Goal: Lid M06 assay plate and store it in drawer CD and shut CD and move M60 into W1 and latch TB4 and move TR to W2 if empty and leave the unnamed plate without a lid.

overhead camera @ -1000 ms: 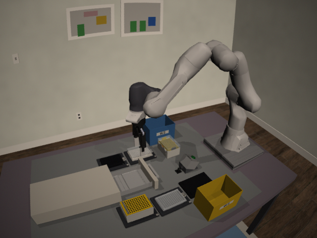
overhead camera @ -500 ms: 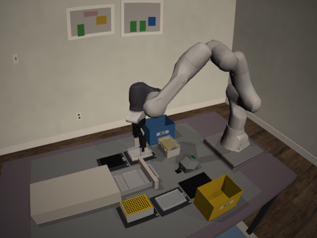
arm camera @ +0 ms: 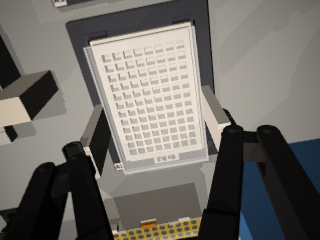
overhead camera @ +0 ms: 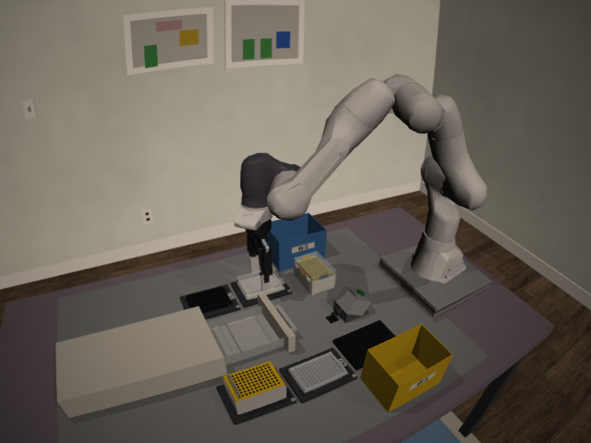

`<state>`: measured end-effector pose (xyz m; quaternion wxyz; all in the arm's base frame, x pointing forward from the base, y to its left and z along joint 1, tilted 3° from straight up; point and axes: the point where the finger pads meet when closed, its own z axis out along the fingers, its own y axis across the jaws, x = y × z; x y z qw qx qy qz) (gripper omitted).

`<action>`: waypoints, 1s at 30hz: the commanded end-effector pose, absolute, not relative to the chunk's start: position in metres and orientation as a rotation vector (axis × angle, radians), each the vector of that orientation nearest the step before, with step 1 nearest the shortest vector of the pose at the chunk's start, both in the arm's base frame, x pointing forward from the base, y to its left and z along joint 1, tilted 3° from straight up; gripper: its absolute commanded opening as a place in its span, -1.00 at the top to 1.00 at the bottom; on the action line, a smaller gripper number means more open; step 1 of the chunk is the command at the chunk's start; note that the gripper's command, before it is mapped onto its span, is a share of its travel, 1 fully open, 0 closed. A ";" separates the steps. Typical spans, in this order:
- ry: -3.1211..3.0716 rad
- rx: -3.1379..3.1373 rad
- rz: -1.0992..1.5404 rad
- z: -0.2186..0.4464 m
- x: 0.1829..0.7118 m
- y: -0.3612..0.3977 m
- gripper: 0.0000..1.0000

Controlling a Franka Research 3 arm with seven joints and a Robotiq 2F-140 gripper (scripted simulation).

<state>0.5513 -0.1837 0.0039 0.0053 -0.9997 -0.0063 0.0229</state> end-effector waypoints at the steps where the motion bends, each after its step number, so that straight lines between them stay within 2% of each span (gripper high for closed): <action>1: -0.028 -3.129 0.073 0.001 0.550 -0.184 1.00; 30: -0.028 -3.129 0.073 -0.004 0.549 -0.184 1.00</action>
